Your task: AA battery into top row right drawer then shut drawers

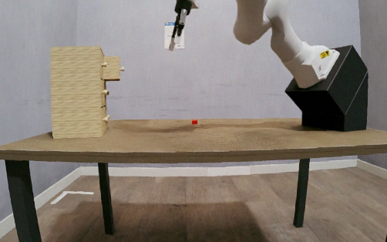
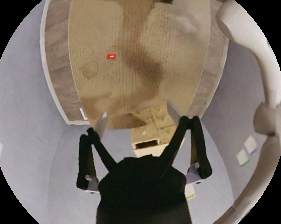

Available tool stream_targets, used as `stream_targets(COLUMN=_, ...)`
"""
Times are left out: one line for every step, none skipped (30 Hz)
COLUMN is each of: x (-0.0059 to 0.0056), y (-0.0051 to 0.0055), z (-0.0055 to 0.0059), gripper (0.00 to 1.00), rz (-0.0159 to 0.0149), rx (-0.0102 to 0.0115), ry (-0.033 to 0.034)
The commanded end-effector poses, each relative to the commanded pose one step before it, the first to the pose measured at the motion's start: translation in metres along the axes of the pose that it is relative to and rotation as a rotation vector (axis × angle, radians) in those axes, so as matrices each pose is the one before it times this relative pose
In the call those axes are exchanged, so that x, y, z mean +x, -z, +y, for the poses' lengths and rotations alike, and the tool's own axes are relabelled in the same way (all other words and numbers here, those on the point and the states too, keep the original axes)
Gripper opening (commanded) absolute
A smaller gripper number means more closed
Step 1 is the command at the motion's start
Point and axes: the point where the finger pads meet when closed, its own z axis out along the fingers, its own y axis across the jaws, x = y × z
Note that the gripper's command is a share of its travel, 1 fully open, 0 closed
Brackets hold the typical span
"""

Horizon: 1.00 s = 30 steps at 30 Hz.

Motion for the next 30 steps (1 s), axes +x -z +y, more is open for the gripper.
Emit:
stream_targets(x=-0.00879, y=-0.00514, z=-0.00314, gripper=1.0, rz=-0.07038, rx=0.00998, ry=0.03991)
stream_targets(x=0.0, y=0.0, z=0.0, gripper=1.0, rz=0.0, rx=0.0, ry=0.0)
stream_targets(x=-0.00149, y=-0.00275, z=0.00001, gripper=1.0, rz=-0.02624, rx=-0.00019, ry=0.00014)
stream_targets(x=-0.00144, y=-0.00277, z=-0.00002, gripper=1.0, rz=-0.02703, rx=0.00012, ry=-0.00009)
stream_targets(x=-0.00144, y=-0.00298, z=0.0, gripper=1.0, rz=-0.02803, rx=-0.00011, ry=0.00008)
stream_targets(x=-0.00138, y=-0.00307, z=-0.00001, gripper=1.0, rz=-0.02885, rx=0.00001, ry=-0.00001)
stream_targets(x=-0.00132, y=-0.00318, z=-0.00002, gripper=1.0, rz=-0.02964, rx=0.00008, ry=-0.00005)
stream_targets(x=-0.00129, y=-0.00339, z=0.0, gripper=1.0, rz=-0.03067, rx=-0.00014, ry=0.00009)
stream_targets(x=-0.00118, y=-0.00343, z=-0.00002, gripper=1.0, rz=-0.0313, rx=0.00013, ry=-0.00008)
stream_targets(x=-0.00113, y=-0.00362, z=0.0, gripper=1.0, rz=-0.03232, rx=-0.00005, ry=0.00003)
stream_targets(x=-0.00105, y=-0.00378, z=0.0, gripper=1.0, rz=-0.03331, rx=-0.00012, ry=0.00006)
stream_targets(x=-0.00092, y=-0.00384, z=-0.00002, gripper=1.0, rz=-0.03402, rx=0.00012, ry=-0.00006)
stream_targets(x=-0.00082, y=-0.00401, z=-0.00002, gripper=1.0, rz=-0.03511, rx=0.00007, ry=-0.00003)
stream_targets(x=-0.00073, y=-0.00426, z=0.00001, gripper=1.0, rz=-0.03661, rx=-0.0002, ry=0.00008)
stream_targets(x=-0.00058, y=-0.00438, z=-0.00001, gripper=1.0, rz=-0.03778, rx=-0.00004, ry=0.00001)
stream_targets(x=-0.00041, y=-0.00452, z=-0.00002, gripper=1.0, rz=-0.03902, rx=0.0001, ry=-0.00004)
stream_targets(x=-0.00023, y=-0.00465, z=-0.00004, gripper=1.0, rz=-0.04009, rx=0.00023, ry=-0.00006)
stream_targets(x=0.0, y=0.0, z=0.0, gripper=1.0, rz=0.0, rx=0.0, ry=0.0)
stream_targets(x=0.0, y=0.0, z=0.0, gripper=1.0, rz=0.0, rx=0.0, ry=0.0)
stream_targets(x=-0.00008, y=-0.00461, z=0.00001, gripper=1.0, rz=-0.03917, rx=-0.00019, ry=0.00004)
stream_targets(x=0.0001, y=-0.00449, z=0.00001, gripper=1.0, rz=-0.03821, rx=-0.00021, ry=0.00002)
stream_targets(x=0.00027, y=-0.00423, z=-0.00001, gripper=1.0, rz=-0.03626, rx=-0.00001, ry=-0.00001)
stream_targets(x=0.00043, y=-0.00389, z=-0.00005, gripper=1.0, rz=-0.03388, rx=0.00037, ry=-0.00002)
stream_targets(x=0.00042, y=-0.00345, z=0.00004, gripper=1.0, rz=-0.02935, rx=-0.00039, ry=0.0)
stream_targets(x=0.00052, y=-0.00309, z=-0.00002, gripper=1.0, rz=-0.02697, rx=0.00013, ry=-0.00001)
stream_targets(x=0.00053, y=-0.0028, z=0.00001, gripper=1.0, rz=-0.02426, rx=-0.00011, ry=-0.00001)
stream_targets(x=0.00057, y=-0.00253, z=-0.00003, gripper=1.0, rz=-0.02236, rx=0.00017, ry=0.00001)
stream_targets(x=0.00053, y=-0.00232, z=0.00003, gripper=1.0, rz=-0.02014, rx=-0.00027, ry=-0.00004)
stream_targets(x=0.00061, y=-0.00208, z=-0.00007, gripper=1.0, rz=-0.01899, rx=0.0005, ry=0.00008)
stream_targets(x=0.0005, y=-0.00195, z=0.00005, gripper=1.0, rz=-0.01686, rx=-0.00043, ry=-0.00008)
